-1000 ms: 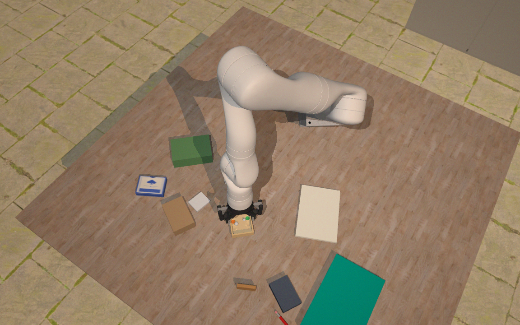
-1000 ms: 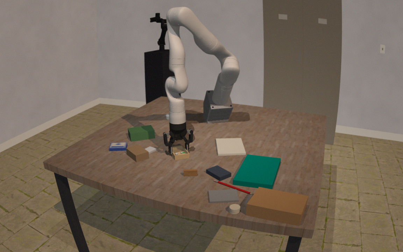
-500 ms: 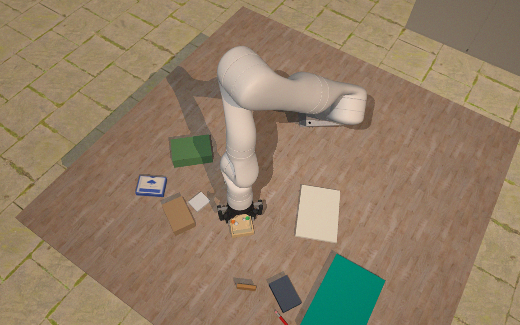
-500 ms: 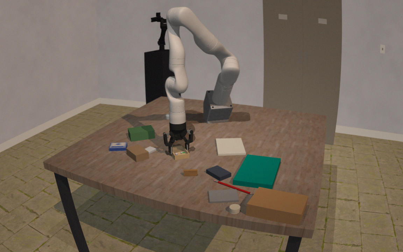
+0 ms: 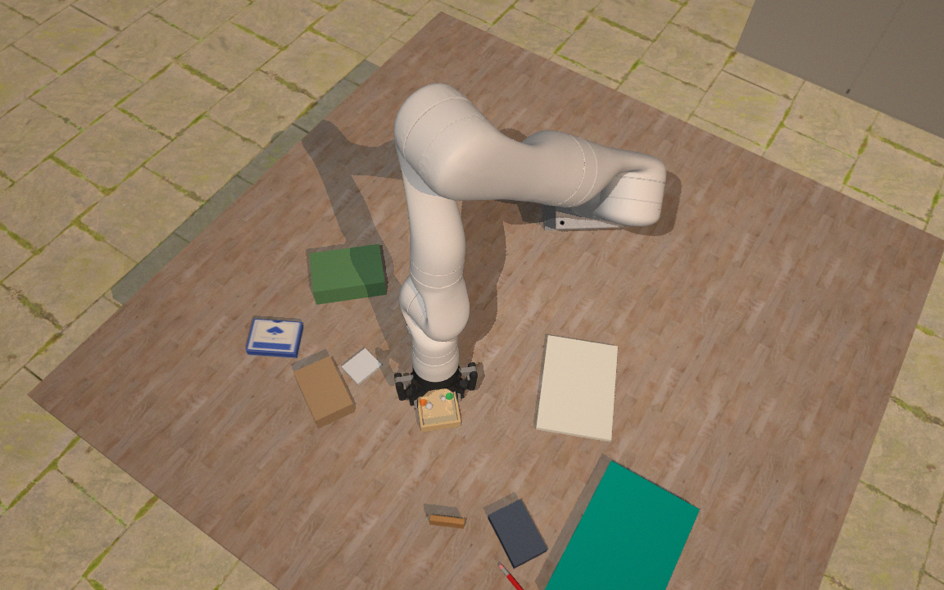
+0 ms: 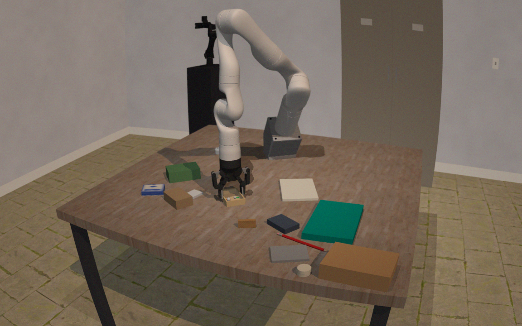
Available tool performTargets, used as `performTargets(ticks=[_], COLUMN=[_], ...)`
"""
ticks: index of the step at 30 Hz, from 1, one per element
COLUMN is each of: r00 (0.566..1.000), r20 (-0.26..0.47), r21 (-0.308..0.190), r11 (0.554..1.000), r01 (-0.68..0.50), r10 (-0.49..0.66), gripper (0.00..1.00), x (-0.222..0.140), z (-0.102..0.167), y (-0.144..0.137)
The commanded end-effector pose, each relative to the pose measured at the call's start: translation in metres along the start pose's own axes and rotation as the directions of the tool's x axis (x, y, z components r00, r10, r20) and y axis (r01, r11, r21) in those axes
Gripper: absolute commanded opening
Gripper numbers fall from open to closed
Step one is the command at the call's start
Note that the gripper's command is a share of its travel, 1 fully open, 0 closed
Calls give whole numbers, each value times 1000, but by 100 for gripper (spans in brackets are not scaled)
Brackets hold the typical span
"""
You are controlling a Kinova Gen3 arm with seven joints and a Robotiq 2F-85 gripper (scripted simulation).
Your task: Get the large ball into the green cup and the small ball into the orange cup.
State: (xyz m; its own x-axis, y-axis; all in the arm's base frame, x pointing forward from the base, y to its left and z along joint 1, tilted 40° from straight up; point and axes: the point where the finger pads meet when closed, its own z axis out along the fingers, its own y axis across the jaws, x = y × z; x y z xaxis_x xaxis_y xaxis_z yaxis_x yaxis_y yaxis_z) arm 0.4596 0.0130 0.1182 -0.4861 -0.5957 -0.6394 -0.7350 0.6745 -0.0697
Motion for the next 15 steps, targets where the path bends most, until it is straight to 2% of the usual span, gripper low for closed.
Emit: performTargets(ticks=[1, 15], r00=[1000, 1000], r20=[2, -5], r21=[5, -2], r11=[1000, 1000], r01=[-10, -9], r10=[10, 9], gripper=[74, 74], x=[0, 2], z=[1, -6], y=[-3, 0])
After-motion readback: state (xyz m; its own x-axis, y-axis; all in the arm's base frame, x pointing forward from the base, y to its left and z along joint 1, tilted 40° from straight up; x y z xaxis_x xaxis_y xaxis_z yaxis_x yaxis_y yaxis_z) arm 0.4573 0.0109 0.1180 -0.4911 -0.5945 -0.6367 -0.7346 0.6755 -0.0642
